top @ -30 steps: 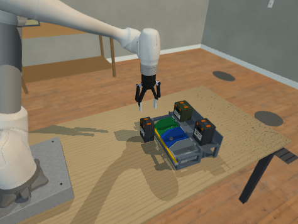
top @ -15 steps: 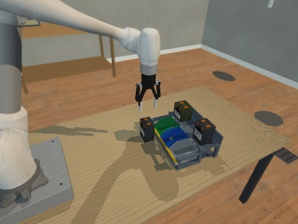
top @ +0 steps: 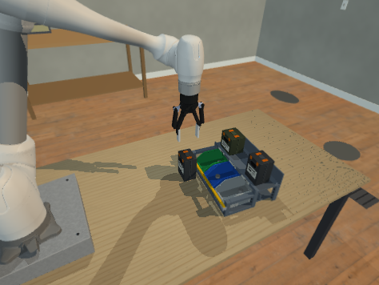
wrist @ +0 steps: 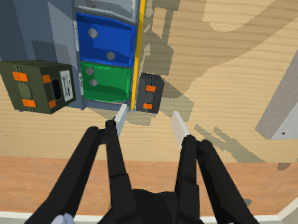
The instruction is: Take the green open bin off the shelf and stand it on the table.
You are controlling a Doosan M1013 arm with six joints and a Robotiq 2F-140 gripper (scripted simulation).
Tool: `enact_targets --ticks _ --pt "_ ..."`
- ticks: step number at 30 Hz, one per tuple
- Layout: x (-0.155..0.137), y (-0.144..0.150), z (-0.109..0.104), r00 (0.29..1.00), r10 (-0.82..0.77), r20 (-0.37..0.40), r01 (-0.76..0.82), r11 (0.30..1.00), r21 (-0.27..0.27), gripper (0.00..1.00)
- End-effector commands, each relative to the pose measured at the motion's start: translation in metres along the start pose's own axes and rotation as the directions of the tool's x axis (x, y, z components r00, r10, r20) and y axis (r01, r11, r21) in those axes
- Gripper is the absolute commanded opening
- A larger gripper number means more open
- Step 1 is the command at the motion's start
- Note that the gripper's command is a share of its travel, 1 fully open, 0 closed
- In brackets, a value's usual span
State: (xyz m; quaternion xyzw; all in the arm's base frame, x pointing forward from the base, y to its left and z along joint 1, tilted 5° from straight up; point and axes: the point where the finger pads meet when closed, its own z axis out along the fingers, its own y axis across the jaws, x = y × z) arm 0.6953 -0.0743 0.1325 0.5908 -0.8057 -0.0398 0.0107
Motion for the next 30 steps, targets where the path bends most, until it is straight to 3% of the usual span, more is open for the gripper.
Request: enact_targets --ticks 1,7,12,24,29,30 --pt "0.000 0.000 0.000 1.000 0.000 0.000 0.000 1.000 0.000 0.57" --pt "0.000 0.000 0.000 1.000 0.000 0.000 0.000 1.000 0.000 0.57" --pt "0.000 0.000 0.055 1.000 0.000 0.000 0.000 1.000 0.000 0.57" --pt "0.000 0.000 0.055 1.000 0.000 0.000 0.000 1.000 0.000 0.57" --pt "0.000 0.000 0.099 1.000 0.000 0.000 0.000 1.000 0.000 0.57" --pt "0.000 0.000 0.099 1.000 0.000 0.000 0.000 1.000 0.000 0.57"
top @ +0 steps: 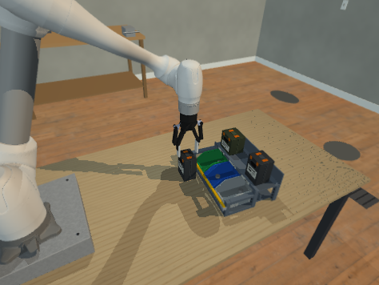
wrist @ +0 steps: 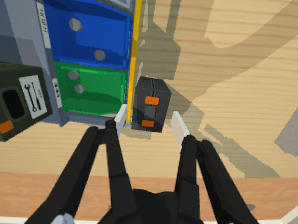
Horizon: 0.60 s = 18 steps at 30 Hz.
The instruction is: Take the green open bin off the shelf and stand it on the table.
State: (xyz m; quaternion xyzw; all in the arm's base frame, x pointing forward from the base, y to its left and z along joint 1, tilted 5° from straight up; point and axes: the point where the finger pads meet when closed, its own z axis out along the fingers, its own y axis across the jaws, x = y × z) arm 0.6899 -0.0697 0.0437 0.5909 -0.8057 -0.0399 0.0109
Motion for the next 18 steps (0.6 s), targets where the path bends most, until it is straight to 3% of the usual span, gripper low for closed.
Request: enact_targets --ticks 1,18 --pt "0.0000 0.0003 0.0096 1.000 0.000 0.000 0.000 1.000 0.001 0.57" --pt "0.0000 0.0003 -0.0004 1.000 0.000 0.000 0.000 1.000 0.001 0.57"
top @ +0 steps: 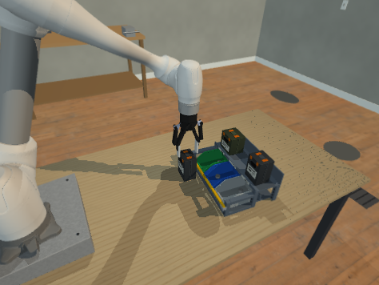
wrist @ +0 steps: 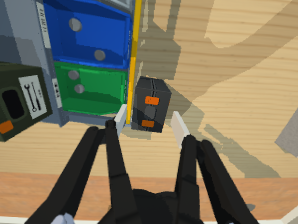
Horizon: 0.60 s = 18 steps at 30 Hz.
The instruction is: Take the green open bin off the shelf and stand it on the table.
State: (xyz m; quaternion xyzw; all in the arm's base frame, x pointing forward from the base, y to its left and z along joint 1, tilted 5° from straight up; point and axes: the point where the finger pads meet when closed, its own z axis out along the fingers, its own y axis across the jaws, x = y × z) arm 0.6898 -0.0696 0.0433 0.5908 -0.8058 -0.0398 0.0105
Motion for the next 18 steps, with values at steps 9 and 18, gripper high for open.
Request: enact_targets --ticks 9,18 --pt "0.0001 0.0002 -0.0008 1.000 0.000 0.000 0.000 1.000 0.000 0.57" --pt "0.0001 0.0002 -0.0059 1.000 0.000 0.000 0.000 1.000 0.000 0.57"
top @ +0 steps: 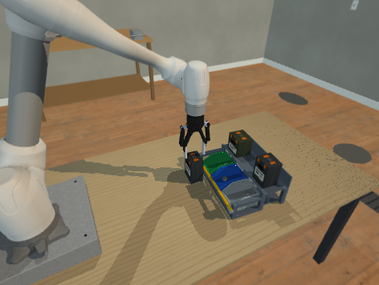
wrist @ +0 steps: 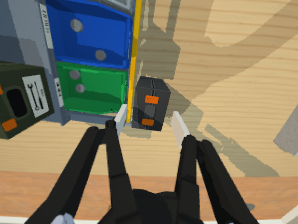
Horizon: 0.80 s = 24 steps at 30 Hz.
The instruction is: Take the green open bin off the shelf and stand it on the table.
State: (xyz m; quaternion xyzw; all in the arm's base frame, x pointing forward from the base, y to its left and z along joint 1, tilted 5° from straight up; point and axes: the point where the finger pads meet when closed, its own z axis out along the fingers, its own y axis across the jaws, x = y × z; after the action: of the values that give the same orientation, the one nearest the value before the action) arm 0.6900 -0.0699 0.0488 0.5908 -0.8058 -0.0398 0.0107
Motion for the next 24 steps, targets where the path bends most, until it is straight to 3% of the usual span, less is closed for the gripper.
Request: enact_targets --ticks 1,24 --pt "0.0000 0.0001 -0.0003 1.000 0.000 0.000 0.000 1.000 0.000 0.57" --pt "0.0000 0.0001 -0.0028 1.000 0.000 0.000 0.000 1.000 0.000 0.57"
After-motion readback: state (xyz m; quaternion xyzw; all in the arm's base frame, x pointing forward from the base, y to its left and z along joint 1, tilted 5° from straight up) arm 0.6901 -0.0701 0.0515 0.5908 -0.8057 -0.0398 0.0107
